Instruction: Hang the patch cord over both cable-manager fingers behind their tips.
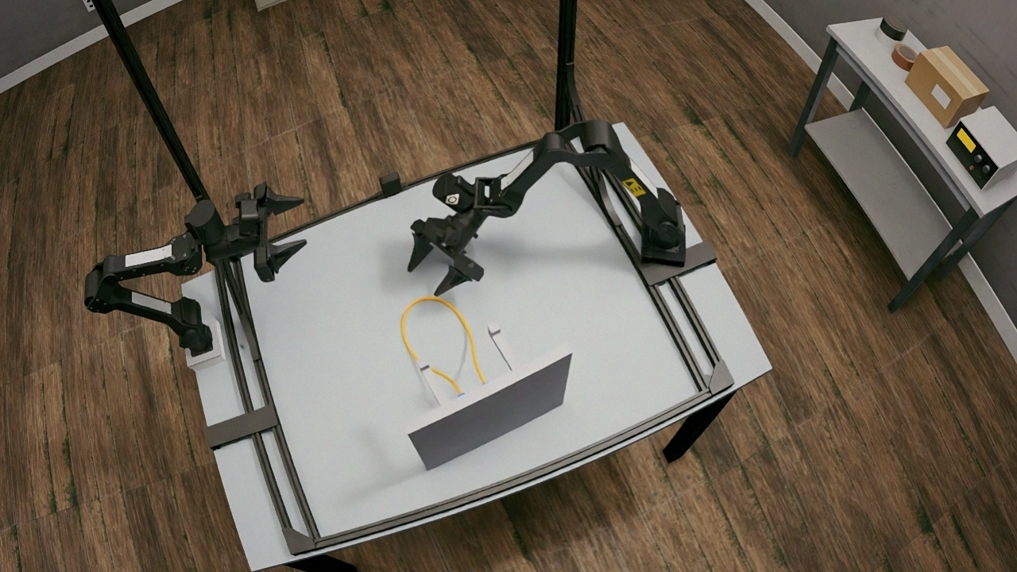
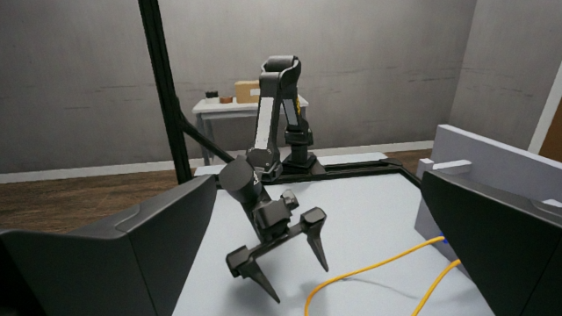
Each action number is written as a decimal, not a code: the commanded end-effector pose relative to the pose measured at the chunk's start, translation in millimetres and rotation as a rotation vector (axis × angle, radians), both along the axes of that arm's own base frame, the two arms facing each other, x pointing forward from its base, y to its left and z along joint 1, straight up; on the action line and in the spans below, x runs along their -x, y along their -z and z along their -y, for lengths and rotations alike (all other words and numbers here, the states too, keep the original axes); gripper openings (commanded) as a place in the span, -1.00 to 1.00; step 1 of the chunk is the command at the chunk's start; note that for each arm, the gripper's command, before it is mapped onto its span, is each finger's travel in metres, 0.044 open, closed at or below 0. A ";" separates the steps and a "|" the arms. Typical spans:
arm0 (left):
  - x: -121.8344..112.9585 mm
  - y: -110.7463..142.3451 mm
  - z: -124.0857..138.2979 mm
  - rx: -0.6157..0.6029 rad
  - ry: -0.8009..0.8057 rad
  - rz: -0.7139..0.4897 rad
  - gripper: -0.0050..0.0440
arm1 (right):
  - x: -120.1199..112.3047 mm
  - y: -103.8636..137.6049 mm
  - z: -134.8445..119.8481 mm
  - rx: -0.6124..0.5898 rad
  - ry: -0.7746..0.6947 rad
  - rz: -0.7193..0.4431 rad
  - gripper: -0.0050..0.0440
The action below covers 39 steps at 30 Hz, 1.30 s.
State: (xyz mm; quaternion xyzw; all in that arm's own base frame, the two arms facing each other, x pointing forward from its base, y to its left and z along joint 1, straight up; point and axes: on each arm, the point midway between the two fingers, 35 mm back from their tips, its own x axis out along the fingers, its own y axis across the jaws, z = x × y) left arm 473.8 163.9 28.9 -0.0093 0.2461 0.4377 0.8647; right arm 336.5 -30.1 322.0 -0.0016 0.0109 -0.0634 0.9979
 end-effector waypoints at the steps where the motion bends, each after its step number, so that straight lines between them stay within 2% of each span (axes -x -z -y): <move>1: -0.5 9.9 25.2 0.014 -0.118 0.144 1.00 | 13.5 0.3 -18.9 -0.004 -0.076 0.043 1.00; 9: 3.8 19.6 43.8 0.020 -0.178 0.239 1.00 | 21.3 2.8 -30.8 -0.004 -0.130 0.065 1.00; 20: 3.8 16.1 44.5 0.021 -0.185 0.255 1.00 | 21.6 3.0 -31.0 -0.003 -0.130 0.065 1.00; 28: 3.0 13.7 44.2 0.023 -0.182 0.257 1.00 | 7.9 -0.1 -28.5 0.017 -0.126 0.024 1.00; 39: 3.0 13.7 44.2 0.023 -0.182 0.257 1.00 | -31.3 5.9 -22.9 0.067 -0.130 -0.146 1.00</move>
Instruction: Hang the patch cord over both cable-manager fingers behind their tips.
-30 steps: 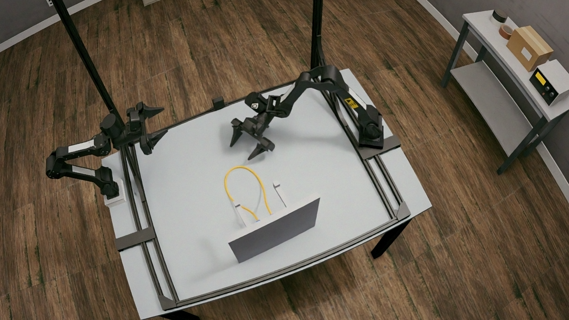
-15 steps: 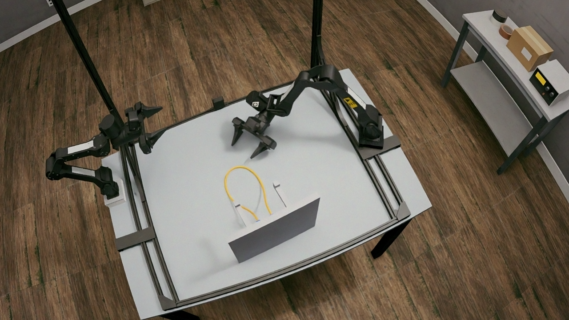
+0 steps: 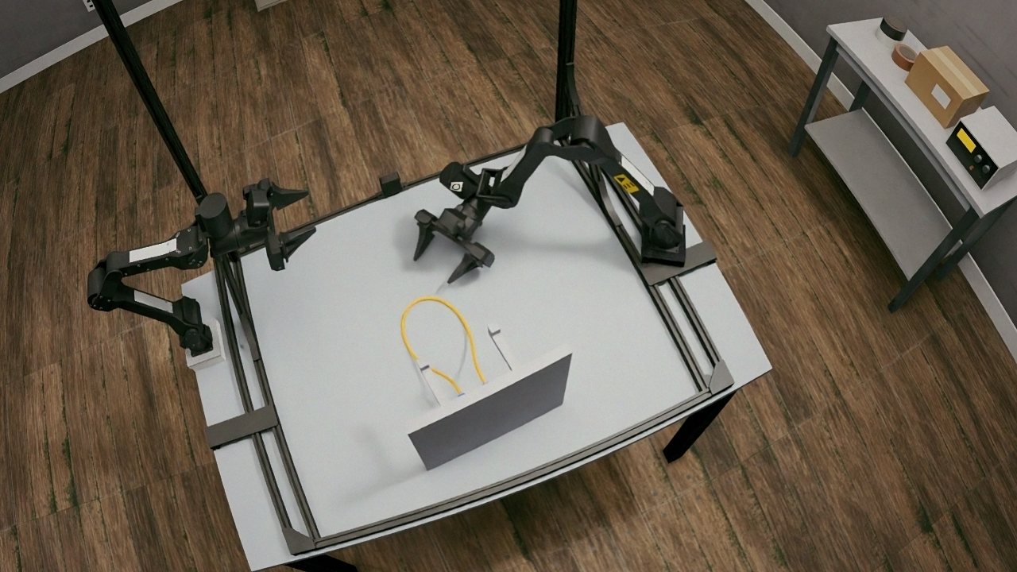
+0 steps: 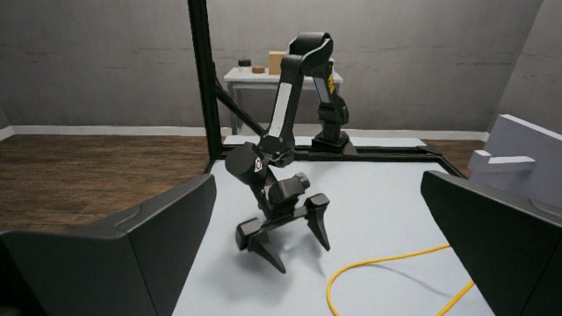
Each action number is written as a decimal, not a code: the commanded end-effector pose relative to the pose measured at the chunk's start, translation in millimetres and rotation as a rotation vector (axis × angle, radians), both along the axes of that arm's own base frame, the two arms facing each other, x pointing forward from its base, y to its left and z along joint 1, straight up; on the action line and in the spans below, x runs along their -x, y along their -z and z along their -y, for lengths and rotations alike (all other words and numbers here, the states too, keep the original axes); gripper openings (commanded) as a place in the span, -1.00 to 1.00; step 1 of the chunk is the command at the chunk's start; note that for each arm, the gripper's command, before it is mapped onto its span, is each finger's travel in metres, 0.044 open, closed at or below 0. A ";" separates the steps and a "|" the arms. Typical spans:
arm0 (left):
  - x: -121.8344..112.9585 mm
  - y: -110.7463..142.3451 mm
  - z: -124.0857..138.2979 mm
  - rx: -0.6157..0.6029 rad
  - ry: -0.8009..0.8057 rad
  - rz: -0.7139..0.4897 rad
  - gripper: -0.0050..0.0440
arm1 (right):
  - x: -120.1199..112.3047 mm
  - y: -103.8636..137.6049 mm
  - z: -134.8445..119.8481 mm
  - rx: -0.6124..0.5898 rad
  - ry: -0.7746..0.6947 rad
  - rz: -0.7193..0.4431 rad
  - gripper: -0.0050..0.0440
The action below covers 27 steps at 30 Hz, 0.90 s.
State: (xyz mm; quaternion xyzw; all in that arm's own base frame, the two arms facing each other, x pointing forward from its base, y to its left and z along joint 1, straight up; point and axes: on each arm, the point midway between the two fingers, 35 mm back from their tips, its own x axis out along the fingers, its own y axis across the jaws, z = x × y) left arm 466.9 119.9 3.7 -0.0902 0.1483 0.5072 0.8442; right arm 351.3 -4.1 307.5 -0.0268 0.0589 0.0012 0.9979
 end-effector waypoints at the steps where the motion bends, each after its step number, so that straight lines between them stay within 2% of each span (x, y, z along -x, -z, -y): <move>1: -3.9 -11.5 0.2 0.000 -0.001 0.028 1.00 | -22.8 -6.9 4.2 0.037 -0.002 -0.072 1.00; 6: -3.9 -11.5 0.2 0.000 -0.001 0.028 1.00 | -58.8 4.4 11.4 0.087 -0.015 -0.218 1.00; 12: -3.9 -11.5 0.2 0.000 -0.001 0.028 1.00 | -87.4 20.5 18.6 0.124 -0.034 -0.348 1.00; 15: -3.9 -11.5 0.2 0.000 -0.001 0.028 1.00 | -91.8 23.8 19.9 0.129 -0.037 -0.370 1.00; 19: -3.9 -11.5 0.2 0.000 -0.001 0.028 1.00 | -114.5 43.7 27.2 0.156 -0.061 -0.490 1.00; 27: -3.9 -11.5 0.2 0.000 -0.001 0.028 1.00 | -140.0 77.0 37.9 0.183 -0.104 -0.656 1.00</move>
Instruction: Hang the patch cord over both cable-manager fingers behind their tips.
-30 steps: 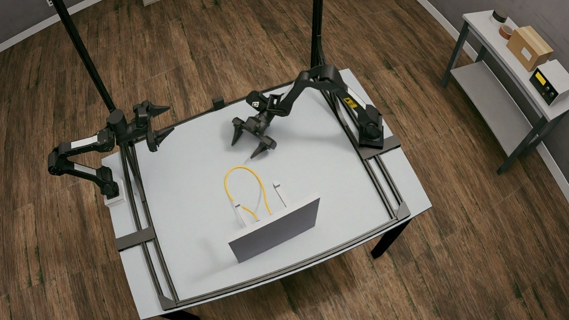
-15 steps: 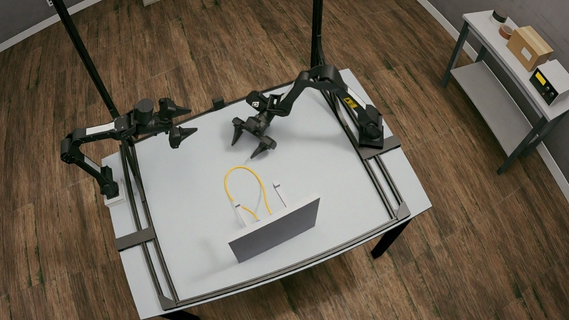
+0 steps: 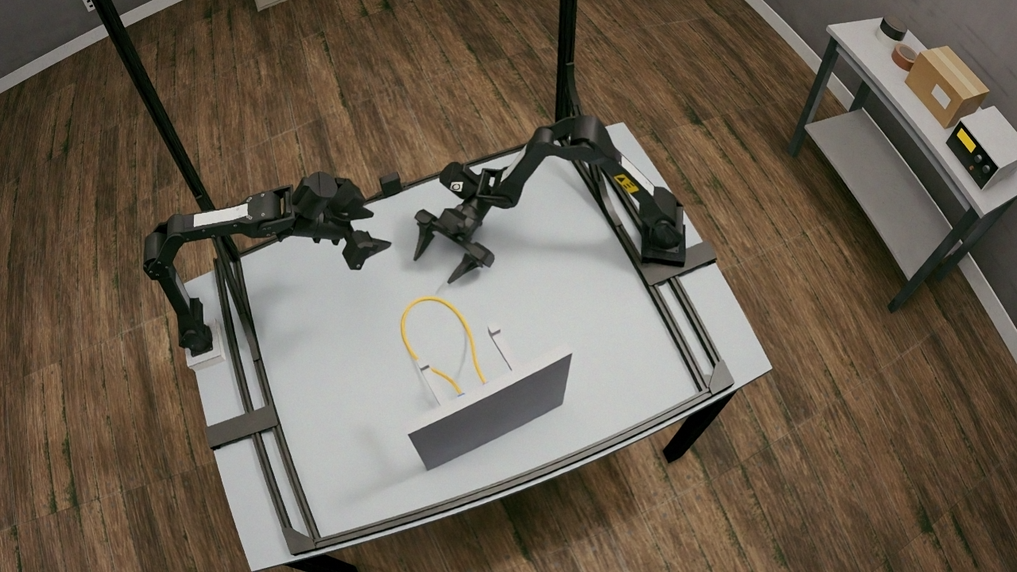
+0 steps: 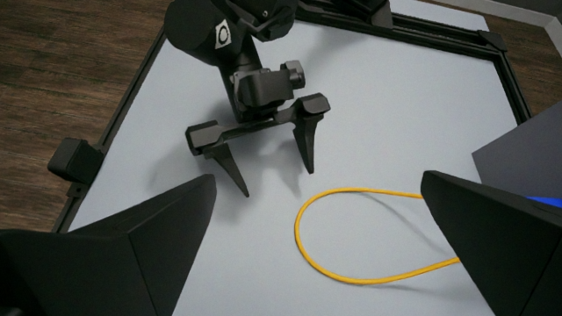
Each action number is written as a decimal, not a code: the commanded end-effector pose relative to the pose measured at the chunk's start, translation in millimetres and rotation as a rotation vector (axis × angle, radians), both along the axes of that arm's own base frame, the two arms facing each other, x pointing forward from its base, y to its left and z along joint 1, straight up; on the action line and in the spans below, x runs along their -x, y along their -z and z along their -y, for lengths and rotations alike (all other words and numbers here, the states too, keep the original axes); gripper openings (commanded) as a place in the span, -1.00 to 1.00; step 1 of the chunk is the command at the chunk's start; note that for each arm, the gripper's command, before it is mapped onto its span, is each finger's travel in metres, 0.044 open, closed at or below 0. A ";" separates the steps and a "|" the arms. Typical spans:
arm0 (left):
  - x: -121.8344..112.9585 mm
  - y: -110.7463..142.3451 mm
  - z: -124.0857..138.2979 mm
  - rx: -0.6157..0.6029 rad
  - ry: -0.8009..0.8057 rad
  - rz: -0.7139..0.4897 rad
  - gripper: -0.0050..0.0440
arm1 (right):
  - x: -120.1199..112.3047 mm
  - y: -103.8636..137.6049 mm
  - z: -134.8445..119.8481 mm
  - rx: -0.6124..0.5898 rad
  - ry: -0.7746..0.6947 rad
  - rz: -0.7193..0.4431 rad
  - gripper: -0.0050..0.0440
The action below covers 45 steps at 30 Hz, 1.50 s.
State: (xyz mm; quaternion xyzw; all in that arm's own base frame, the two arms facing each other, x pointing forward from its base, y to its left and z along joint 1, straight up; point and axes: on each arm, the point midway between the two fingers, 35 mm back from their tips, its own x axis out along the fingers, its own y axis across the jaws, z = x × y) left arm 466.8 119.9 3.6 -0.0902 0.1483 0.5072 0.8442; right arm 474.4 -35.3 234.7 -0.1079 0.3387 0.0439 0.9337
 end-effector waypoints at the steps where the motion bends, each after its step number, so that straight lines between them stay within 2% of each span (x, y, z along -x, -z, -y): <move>1: -4.0 -11.6 0.2 0.000 -0.001 0.028 1.00 | -19.8 8.8 8.1 0.019 -0.026 -0.101 1.00; 5: -4.0 -11.6 0.2 0.000 -0.001 0.028 1.00 | -24.7 17.9 10.7 0.022 -0.037 -0.143 1.00; 11: -4.0 -11.6 0.2 0.000 -0.001 0.028 1.00 | -40.3 50.7 20.1 0.029 -0.082 -0.285 1.00; 20: -4.0 -11.6 0.2 0.000 -0.001 0.028 1.00 | -47.5 92.5 29.6 0.020 -0.140 -0.451 1.00; 22: -4.0 -11.6 0.2 0.000 -0.001 0.028 1.00 | -47.5 92.5 29.6 0.020 -0.140 -0.451 1.00; 28: -4.0 -11.6 0.2 0.000 -0.001 0.028 1.00 | -48.5 116.2 34.6 0.009 -0.174 -0.536 1.00; 35: -4.0 -11.6 0.2 0.000 -0.001 0.028 1.00 | -46.9 128.8 36.3 0.004 -0.188 -0.579 1.00; 45: -4.0 -11.6 0.2 0.000 -0.001 0.028 1.00 | -49.4 130.4 35.7 0.006 -0.185 -0.573 1.00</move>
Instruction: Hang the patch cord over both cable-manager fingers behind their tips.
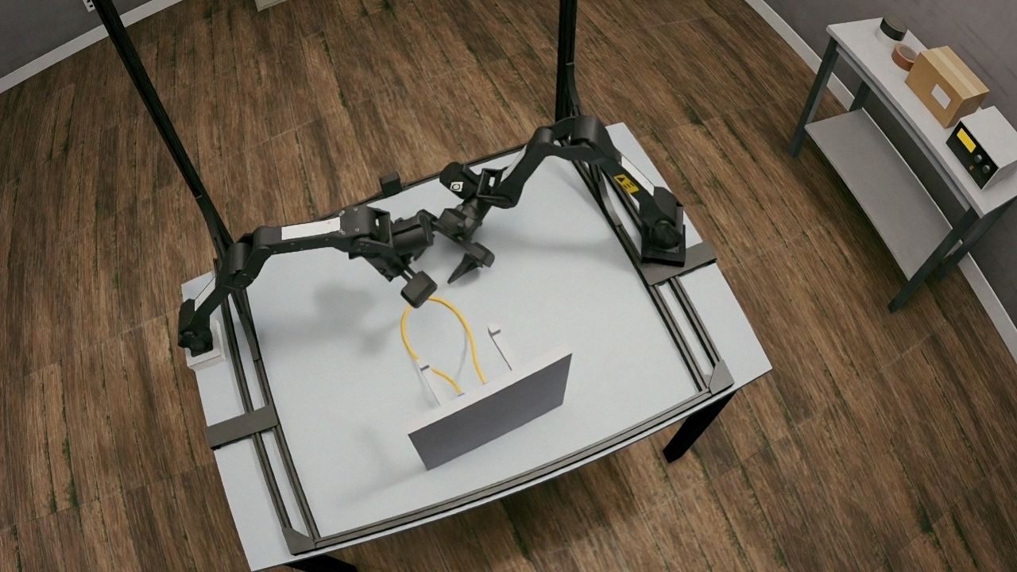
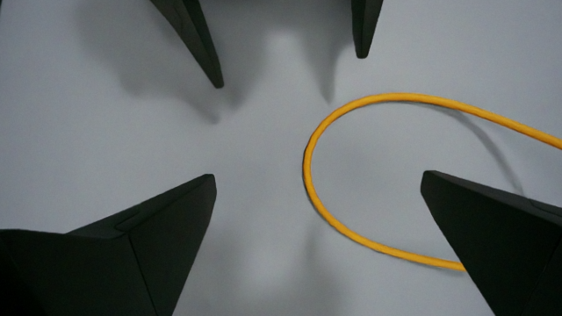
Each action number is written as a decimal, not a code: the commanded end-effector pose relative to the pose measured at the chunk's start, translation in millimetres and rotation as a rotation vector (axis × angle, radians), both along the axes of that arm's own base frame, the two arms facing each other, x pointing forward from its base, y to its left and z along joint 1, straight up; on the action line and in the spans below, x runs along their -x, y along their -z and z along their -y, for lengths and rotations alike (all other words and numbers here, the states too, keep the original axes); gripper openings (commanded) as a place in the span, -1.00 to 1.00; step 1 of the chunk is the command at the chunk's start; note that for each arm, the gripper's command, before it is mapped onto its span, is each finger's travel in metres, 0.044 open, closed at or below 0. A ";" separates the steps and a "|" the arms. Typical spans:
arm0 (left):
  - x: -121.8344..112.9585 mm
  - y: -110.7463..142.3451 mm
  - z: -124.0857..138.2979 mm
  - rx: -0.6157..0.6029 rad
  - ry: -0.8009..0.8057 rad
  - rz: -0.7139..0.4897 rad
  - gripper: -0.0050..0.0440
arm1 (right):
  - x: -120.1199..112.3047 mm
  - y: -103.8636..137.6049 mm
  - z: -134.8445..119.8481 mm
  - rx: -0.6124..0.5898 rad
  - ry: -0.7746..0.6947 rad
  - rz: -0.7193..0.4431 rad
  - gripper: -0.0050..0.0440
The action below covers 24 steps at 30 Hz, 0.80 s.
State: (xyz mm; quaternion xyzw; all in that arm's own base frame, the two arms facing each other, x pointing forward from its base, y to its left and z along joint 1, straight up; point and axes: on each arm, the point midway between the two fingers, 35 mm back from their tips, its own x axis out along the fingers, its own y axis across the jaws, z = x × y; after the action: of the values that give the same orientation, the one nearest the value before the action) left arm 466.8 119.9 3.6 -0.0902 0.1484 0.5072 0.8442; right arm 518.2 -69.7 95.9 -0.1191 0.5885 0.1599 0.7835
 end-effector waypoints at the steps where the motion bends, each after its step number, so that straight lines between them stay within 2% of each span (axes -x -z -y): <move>1: -4.0 -11.6 0.2 0.000 -0.001 0.028 1.00 | -3.9 -1.3 1.1 0.006 0.001 0.017 1.00; 9: -4.0 -11.6 0.2 0.000 -0.001 0.028 1.00 | -4.1 42.4 -0.5 0.011 0.016 -0.005 1.00; 11: -4.0 -11.6 0.2 0.000 -0.001 0.028 1.00 | -4.1 42.4 -0.5 0.011 0.016 -0.005 1.00; 15: -4.0 -11.6 0.2 0.000 -0.001 0.028 1.00 | -3.0 60.2 -0.5 0.013 0.023 -0.010 1.00; 19: -4.0 -11.6 0.2 0.000 -0.001 0.028 1.00 | -2.5 65.0 -0.2 0.011 0.025 -0.011 1.00; 24: -4.0 -11.6 0.2 0.000 -0.001 0.028 1.00 | -4.3 59.0 0.3 0.013 0.024 0.003 1.00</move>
State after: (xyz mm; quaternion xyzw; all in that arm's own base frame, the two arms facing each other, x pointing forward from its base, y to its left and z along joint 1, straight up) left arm 466.8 119.9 3.6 -0.0901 0.1484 0.5072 0.8442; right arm 520.3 -70.4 31.4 -0.1162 0.5960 0.1500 0.7802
